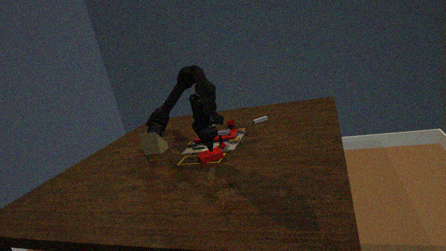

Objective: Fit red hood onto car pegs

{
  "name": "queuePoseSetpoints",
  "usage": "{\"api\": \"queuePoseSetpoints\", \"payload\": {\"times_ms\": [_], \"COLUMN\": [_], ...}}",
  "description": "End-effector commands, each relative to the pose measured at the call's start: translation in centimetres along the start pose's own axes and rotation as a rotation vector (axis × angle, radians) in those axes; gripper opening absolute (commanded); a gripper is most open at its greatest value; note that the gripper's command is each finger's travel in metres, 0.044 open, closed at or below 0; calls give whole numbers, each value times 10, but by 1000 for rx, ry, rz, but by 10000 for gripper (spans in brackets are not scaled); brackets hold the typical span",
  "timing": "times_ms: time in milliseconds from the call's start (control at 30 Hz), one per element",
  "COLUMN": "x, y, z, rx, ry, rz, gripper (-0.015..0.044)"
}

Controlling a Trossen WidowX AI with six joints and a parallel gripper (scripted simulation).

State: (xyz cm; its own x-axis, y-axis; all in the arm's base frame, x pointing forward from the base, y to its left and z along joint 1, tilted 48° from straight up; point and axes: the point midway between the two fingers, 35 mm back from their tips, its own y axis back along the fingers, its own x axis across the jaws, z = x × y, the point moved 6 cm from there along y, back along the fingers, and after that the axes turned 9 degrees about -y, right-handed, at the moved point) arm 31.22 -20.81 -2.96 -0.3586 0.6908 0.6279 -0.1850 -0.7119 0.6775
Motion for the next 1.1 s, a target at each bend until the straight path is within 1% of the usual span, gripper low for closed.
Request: {"api": "queuePoseSetpoints", "payload": {"times_ms": [0,1067], "x": [1,2], "y": [-4,-23], "z": [0,-1], "rx": [-3,-4], "ry": [-5,-4], "rz": [2,3], "gripper": [440,440]}}
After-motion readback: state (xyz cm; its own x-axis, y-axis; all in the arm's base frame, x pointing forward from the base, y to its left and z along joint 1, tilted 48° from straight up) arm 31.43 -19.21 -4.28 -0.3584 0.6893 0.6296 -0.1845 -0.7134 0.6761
